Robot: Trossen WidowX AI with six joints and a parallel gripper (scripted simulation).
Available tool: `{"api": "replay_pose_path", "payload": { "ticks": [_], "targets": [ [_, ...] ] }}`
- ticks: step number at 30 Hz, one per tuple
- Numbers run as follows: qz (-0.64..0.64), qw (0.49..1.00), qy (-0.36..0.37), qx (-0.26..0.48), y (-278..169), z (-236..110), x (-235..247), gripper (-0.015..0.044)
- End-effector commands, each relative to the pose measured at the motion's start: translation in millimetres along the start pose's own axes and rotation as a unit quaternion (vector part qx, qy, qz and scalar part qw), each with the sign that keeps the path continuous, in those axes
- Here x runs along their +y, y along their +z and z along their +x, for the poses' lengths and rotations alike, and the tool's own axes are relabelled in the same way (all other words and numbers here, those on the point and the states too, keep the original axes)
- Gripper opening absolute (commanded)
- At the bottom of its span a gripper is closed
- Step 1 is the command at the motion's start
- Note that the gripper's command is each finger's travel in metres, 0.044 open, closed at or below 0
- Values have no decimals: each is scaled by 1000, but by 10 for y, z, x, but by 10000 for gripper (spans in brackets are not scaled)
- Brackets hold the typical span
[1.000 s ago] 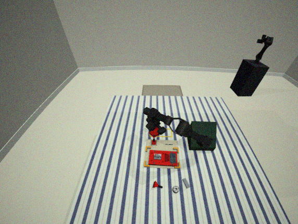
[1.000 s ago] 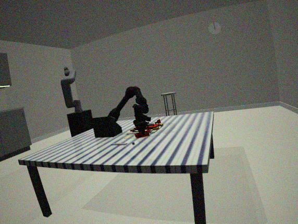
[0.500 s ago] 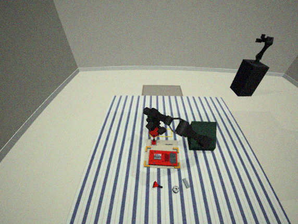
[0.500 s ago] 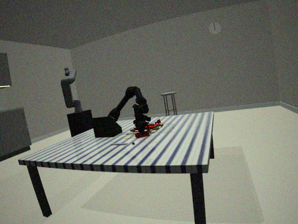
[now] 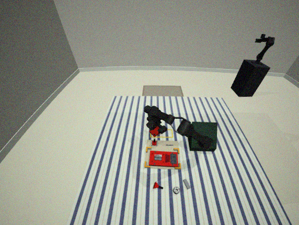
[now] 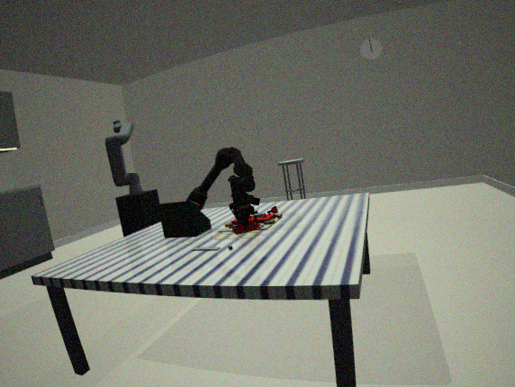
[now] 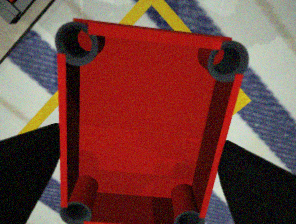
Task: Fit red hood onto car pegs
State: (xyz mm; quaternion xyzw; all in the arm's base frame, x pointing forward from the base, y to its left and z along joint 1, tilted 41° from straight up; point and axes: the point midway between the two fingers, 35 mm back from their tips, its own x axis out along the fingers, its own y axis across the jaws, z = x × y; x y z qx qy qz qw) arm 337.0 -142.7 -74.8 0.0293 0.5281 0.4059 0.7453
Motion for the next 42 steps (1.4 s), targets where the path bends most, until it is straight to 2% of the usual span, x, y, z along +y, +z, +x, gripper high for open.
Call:
{"api": "replay_pose_path", "payload": {
  "ticks": [1,14,22,42],
  "targets": [
    [-4,1000,-3,3,5,-141,-8,0],
    [-4,1000,-3,3,3,-540,-8,0],
    [8,1000,-3,0,3,-578,-11,0],
    [256,967,-3,-1,13,-583,-15,0]
  ]
}}
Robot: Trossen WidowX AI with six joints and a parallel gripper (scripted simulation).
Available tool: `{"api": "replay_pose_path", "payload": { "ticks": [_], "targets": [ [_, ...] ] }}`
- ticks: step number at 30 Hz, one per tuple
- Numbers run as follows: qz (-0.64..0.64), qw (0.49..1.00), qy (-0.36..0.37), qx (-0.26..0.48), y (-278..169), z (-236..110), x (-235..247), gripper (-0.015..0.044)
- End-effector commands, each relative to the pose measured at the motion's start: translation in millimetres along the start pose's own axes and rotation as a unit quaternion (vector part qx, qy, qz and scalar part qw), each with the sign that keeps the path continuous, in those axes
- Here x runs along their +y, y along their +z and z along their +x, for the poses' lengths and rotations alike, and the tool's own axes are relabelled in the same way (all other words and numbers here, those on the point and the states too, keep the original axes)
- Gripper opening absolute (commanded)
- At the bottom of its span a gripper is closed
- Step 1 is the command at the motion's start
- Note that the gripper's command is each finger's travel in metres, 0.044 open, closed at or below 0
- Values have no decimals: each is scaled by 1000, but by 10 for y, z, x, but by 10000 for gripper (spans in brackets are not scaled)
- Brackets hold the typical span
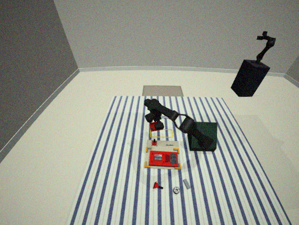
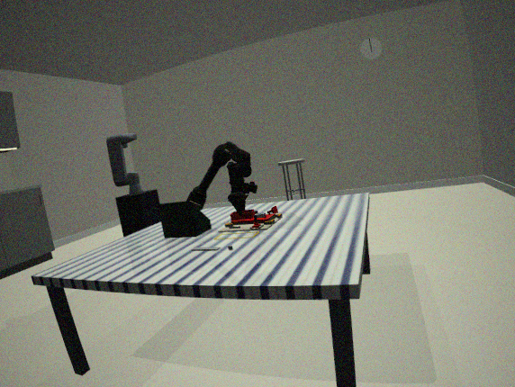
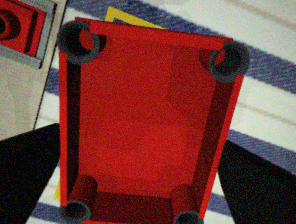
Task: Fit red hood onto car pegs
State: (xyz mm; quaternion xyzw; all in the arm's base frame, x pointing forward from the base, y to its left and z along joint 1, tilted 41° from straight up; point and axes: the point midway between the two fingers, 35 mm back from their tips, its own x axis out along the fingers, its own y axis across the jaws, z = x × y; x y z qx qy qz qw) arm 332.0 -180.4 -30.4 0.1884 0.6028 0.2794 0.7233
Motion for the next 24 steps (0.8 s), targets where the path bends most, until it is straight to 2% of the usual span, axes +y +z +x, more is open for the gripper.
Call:
{"api": "replay_pose_path", "payload": {
  "ticks": [1,12,24],
  "targets": [
    [53,999,1,0,4,1,1,0],
    [191,982,1,0,9,-2,1,0],
    [337,941,1,0,15,-5,1,0]
  ]
}}
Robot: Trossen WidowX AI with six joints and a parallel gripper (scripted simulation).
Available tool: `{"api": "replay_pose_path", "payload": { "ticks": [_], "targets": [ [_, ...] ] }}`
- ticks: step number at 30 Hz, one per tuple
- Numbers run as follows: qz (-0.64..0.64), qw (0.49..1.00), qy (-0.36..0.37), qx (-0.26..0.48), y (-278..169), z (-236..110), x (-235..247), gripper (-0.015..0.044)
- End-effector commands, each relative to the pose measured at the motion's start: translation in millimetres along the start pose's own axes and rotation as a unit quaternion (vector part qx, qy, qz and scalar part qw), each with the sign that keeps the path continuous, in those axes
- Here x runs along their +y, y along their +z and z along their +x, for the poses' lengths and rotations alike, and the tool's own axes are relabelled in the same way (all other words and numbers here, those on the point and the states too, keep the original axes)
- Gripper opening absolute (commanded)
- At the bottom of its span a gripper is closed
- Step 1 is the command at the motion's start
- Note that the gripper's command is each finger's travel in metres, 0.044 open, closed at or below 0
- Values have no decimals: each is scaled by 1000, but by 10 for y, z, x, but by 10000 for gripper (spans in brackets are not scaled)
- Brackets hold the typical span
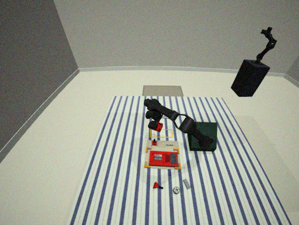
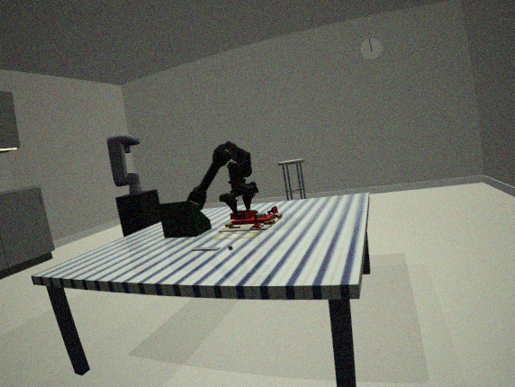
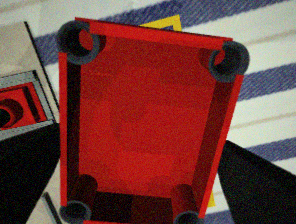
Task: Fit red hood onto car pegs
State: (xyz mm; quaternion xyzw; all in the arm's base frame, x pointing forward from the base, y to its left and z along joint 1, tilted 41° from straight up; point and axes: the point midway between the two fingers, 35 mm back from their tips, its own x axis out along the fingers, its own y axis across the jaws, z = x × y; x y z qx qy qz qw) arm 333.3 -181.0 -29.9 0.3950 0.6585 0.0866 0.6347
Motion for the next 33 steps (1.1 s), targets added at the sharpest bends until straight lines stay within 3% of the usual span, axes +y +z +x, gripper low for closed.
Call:
{"api": "replay_pose_path", "payload": {
  "ticks": [1,17,33],
  "targets": [
    [54,999,1,1,-1,1,5,0],
    [254,967,1,1,5,-3,10,0],
    [443,897,1,2,12,-6,15,0]
  ]
}}
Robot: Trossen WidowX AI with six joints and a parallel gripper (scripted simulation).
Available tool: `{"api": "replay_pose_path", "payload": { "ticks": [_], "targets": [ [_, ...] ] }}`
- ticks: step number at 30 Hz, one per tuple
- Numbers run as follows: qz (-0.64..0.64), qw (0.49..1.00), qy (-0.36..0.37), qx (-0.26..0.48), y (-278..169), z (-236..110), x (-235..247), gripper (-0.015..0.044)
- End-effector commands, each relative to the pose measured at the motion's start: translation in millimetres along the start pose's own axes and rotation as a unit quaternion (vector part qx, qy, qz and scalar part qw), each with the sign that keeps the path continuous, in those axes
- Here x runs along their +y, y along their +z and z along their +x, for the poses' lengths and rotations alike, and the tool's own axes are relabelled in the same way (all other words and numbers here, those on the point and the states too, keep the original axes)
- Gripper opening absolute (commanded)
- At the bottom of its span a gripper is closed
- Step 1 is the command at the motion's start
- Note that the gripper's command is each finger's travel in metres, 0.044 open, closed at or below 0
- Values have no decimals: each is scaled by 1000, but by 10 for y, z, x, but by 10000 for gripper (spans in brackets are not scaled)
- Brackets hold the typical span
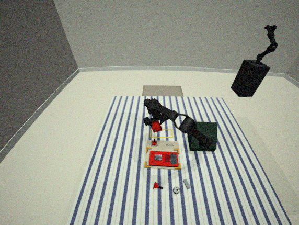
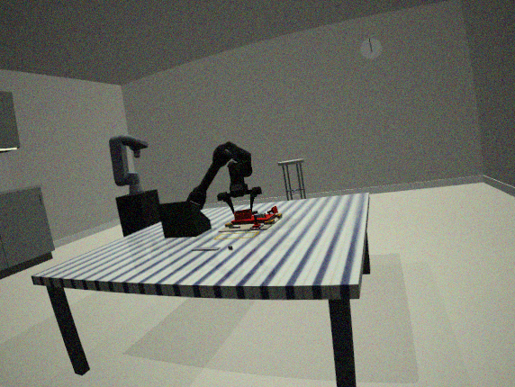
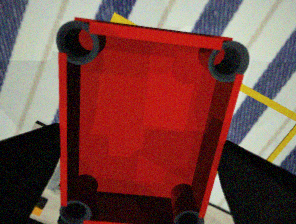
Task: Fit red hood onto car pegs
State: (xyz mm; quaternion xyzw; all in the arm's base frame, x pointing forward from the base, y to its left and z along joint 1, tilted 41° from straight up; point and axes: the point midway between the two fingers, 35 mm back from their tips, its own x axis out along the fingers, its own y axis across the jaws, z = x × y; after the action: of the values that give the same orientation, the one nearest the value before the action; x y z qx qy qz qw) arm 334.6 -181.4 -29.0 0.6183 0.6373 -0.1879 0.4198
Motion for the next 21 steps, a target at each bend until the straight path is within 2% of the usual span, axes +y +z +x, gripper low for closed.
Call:
{"api": "replay_pose_path", "payload": {
  "ticks": [1,21],
  "targets": [
    [54,999,1,2,-6,1,5,0],
    [302,953,0,2,-5,-3,14,0]
  ]
}}
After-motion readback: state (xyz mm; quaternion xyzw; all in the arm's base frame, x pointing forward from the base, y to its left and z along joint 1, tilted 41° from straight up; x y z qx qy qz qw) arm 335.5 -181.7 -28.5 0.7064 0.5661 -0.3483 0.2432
